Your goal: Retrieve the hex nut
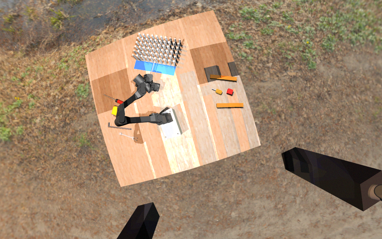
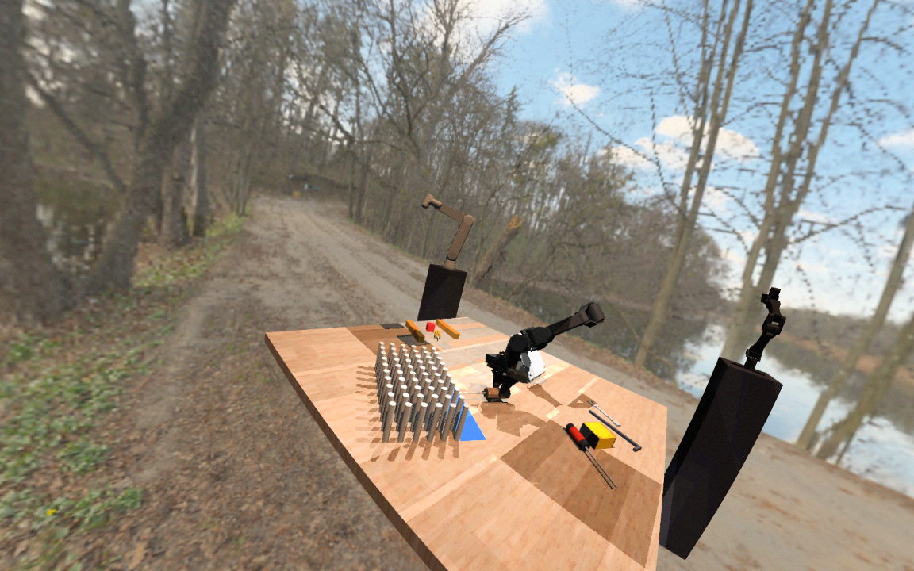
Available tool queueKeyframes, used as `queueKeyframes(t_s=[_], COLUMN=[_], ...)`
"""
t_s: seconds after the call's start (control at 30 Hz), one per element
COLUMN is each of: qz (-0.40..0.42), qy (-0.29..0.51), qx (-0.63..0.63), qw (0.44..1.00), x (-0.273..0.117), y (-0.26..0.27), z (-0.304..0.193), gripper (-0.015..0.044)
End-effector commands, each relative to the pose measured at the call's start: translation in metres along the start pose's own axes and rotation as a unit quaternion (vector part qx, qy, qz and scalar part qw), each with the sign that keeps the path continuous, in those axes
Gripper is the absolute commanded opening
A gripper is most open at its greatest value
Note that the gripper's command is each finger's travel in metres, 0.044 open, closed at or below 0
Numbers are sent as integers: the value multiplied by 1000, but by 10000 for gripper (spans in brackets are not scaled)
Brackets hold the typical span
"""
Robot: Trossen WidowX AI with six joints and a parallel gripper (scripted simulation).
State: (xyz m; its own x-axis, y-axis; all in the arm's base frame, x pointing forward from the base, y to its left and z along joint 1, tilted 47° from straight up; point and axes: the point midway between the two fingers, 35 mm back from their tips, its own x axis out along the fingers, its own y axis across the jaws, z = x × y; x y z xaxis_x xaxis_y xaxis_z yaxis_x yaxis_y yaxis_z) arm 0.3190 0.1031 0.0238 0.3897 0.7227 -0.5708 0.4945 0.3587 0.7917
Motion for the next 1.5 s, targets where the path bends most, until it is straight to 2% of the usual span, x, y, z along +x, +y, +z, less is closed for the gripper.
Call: queueKeyframes(t_s=[0.0, 1.47], qz=[1, 1], qy=[-1, -2], qx=[-2, -3], qw=[1000, 1000], x=[1, 8], y=[1, 1], z=[5, 31], gripper=[0, 0])
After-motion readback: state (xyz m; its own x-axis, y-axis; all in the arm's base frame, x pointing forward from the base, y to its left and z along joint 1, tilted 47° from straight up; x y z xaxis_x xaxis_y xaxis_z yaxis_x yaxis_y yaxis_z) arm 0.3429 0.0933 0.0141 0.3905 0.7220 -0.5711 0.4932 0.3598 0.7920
